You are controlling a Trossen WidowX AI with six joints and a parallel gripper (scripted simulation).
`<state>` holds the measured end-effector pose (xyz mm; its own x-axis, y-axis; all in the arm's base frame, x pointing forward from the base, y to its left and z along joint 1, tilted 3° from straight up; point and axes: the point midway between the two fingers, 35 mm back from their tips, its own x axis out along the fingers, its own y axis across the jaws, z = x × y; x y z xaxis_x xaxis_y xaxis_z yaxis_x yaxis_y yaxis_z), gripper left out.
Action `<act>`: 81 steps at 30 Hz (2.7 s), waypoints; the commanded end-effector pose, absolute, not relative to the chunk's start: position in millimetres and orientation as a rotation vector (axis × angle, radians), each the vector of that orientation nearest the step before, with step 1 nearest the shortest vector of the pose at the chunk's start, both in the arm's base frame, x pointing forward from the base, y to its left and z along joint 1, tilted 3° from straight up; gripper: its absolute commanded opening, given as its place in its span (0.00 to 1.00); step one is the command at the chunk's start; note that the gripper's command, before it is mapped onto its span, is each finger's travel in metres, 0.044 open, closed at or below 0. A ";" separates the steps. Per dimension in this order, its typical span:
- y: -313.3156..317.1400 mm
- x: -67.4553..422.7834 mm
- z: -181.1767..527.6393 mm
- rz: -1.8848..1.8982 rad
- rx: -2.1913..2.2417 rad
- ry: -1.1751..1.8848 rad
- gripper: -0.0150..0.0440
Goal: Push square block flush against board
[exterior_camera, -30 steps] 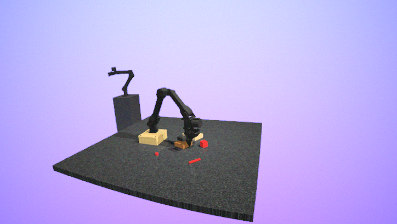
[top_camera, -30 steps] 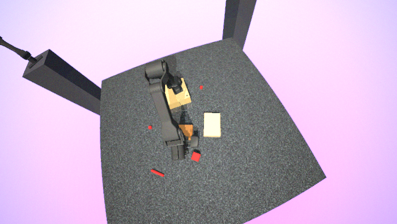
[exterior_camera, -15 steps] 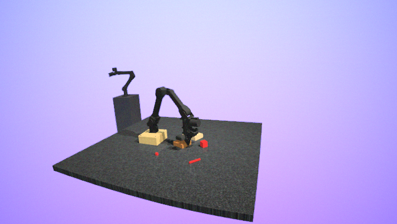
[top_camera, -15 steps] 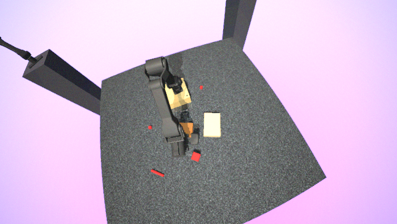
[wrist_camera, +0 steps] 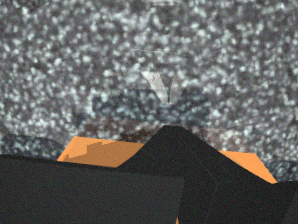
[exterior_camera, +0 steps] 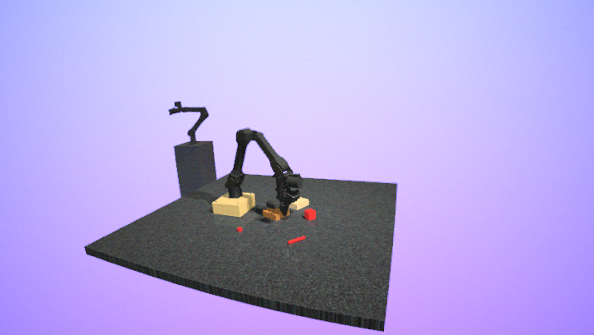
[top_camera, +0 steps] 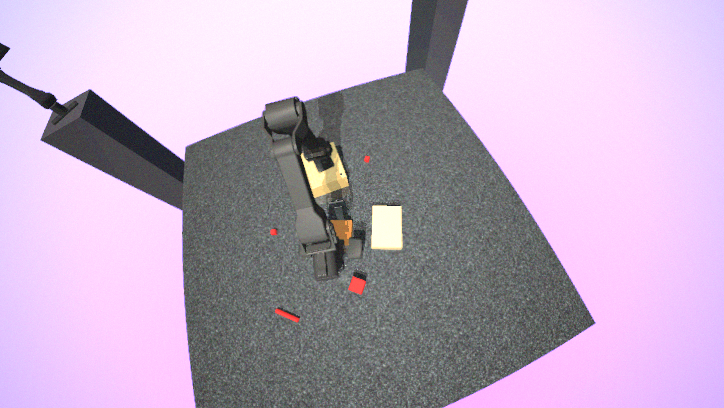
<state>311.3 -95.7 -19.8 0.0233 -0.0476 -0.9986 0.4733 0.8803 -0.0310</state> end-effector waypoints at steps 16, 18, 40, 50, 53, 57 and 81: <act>-89.4 297.0 -26.4 -0.417 0.361 1.530 0.25; -90.8 299.8 -26.2 -0.417 0.361 1.530 0.25; -107.3 332.5 -24.6 -0.418 0.360 1.526 0.25; -111.8 340.2 -20.8 -0.423 0.362 1.523 0.25; -110.6 341.0 18.2 -0.419 0.361 1.525 0.25; -109.9 340.3 30.4 -0.418 0.360 1.525 0.25; -126.8 284.8 32.7 -0.963 0.907 1.332 0.25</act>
